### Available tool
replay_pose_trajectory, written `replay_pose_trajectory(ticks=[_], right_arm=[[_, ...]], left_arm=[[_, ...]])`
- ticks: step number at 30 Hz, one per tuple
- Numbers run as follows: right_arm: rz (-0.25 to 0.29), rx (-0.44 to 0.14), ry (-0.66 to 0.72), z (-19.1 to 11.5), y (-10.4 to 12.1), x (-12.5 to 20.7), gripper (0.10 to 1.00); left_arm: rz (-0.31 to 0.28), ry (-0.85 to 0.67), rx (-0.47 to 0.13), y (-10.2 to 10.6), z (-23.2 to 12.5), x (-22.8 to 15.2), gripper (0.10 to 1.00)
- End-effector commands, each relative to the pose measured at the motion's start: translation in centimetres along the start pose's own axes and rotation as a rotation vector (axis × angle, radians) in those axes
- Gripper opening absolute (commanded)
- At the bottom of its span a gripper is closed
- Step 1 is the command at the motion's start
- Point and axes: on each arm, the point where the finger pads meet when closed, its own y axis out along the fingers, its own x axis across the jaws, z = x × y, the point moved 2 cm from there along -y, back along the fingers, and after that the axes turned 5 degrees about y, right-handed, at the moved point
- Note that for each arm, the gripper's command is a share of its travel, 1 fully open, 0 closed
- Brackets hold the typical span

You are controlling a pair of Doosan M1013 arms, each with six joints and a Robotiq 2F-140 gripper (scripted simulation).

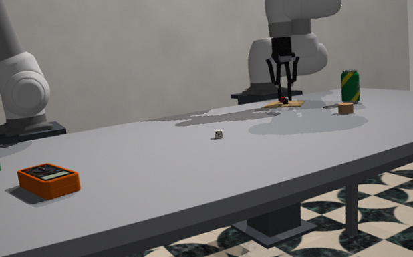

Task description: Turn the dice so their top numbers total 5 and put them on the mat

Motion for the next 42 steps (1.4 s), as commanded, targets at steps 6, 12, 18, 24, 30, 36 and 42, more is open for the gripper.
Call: replay_pose_trajectory(ticks=[6, 12, 18, 24, 30, 36, 42], right_arm=[[0.0, 0.001, 0.0, 0.0, 0.0, 0.0, 1.0], [0.0, 0.001, 0.0, 0.0, 0.0, 0.0, 1.0], [0.0, 0.001, 0.0, 0.0, 0.0, 0.0, 1.0], [0.0, 0.001, 0.0, 0.0, 0.0, 0.0, 1.0], [0.0, 0.001, 0.0, 0.0, 0.0, 0.0, 1.0], [0.0, 0.001, 0.0, 0.0, 0.0, 0.0, 1.0], [0.0, 0.001, 0.0, 0.0, 0.0, 0.0, 1.0]], left_arm=[[0.0, 0.0, 0.001, -2.7, 0.0, 0.0, 0.291], [0.0, 0.0, 0.001, -6.0, 0.0, 0.0, 0.291], [0.0, 0.0, 0.001, -7.9, 0.0, 0.0, 0.291], [0.0, 0.0, 0.001, -8.1, 0.0, 0.0, 0.291], [0.0, 0.0, 0.001, -8.1, 0.0, 0.0, 1.0], [0.0, 0.0, 0.001, -8.1, 0.0, 0.0, 1.0], [0.0, 0.0, 0.001, -8.1, 0.0, 0.0, 1.0]])
